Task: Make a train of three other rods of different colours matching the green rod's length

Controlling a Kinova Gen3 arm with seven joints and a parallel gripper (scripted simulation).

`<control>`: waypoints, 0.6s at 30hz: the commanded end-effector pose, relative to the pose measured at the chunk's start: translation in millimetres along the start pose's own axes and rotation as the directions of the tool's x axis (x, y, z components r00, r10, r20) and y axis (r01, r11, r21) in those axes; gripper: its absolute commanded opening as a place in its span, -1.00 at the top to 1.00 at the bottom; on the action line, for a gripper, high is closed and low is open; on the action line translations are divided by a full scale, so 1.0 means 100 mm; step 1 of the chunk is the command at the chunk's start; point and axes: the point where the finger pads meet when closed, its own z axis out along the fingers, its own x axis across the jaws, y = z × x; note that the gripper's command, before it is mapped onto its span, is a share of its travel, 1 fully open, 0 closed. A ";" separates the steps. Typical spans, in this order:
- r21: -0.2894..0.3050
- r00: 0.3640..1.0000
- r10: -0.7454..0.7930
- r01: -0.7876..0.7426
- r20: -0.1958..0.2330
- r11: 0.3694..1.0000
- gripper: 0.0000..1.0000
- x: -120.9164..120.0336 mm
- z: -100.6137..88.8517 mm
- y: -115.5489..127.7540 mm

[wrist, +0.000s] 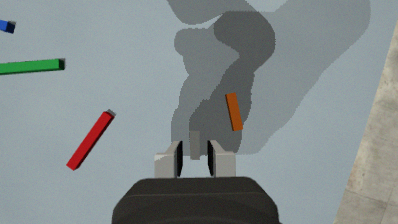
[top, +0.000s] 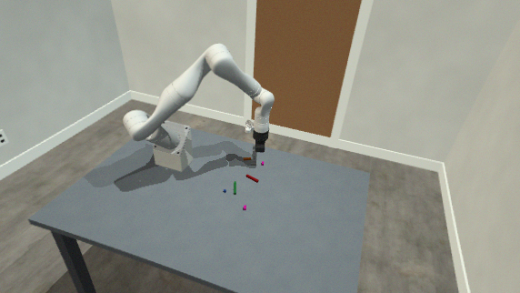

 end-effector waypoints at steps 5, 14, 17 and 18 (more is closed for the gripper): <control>0.004 1.000 -0.001 0.001 0.002 1.000 -0.07 0.00 0.12 -0.01; 0.004 1.000 -0.001 0.001 0.002 1.000 -0.07 0.00 0.20 -0.01; 0.004 1.000 -0.001 0.001 0.002 1.000 -0.07 0.00 0.23 -0.01; 0.004 1.000 -0.001 0.001 0.002 1.000 -0.07 0.00 0.24 -0.01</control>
